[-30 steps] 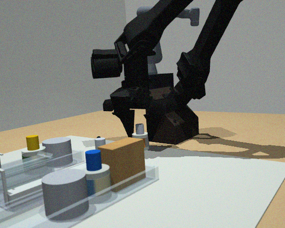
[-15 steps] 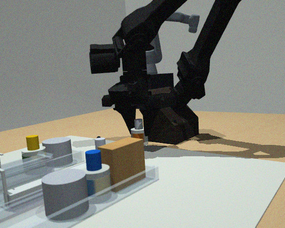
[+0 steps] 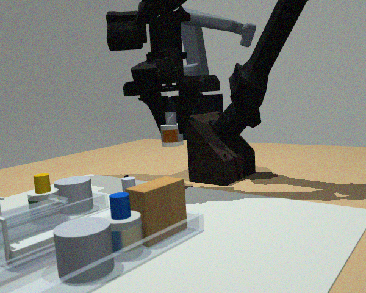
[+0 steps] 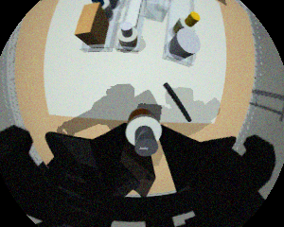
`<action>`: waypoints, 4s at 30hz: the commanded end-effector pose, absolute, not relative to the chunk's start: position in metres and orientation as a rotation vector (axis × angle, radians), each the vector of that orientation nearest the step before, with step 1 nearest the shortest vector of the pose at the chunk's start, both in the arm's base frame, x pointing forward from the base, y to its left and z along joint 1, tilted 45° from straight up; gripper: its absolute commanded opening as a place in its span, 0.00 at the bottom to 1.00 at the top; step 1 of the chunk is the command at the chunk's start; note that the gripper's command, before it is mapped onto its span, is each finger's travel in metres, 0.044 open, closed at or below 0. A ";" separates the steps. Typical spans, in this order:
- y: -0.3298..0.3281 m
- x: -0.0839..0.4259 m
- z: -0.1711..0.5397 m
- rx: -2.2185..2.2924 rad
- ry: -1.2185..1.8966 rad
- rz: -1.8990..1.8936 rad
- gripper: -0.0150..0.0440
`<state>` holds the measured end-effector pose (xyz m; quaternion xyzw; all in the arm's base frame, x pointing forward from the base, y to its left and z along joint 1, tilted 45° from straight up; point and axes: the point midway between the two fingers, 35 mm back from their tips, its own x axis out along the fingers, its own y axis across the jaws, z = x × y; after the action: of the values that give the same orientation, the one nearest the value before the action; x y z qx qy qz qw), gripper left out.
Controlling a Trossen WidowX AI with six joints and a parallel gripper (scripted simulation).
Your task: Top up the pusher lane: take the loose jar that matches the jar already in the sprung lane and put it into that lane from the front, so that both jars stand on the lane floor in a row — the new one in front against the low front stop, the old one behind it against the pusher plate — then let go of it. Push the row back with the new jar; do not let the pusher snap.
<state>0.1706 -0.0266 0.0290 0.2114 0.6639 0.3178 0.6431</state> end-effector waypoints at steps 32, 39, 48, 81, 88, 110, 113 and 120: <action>0.048 0.274 0.034 0.526 1.531 0.685 0.25; 0.056 0.274 0.027 0.527 1.531 0.685 0.25; 0.066 0.272 0.016 0.528 1.531 0.686 0.25; 0.068 0.286 0.016 0.528 1.530 0.686 0.25; 0.068 0.289 0.016 0.528 1.530 0.686 0.25; 0.069 0.298 0.016 0.527 1.529 0.686 0.25; 0.070 0.299 0.016 0.527 1.529 0.686 0.25; 0.070 0.302 0.016 0.527 1.529 0.686 0.25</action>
<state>0.2946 0.0697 0.0139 0.2310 0.6772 0.2983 0.6317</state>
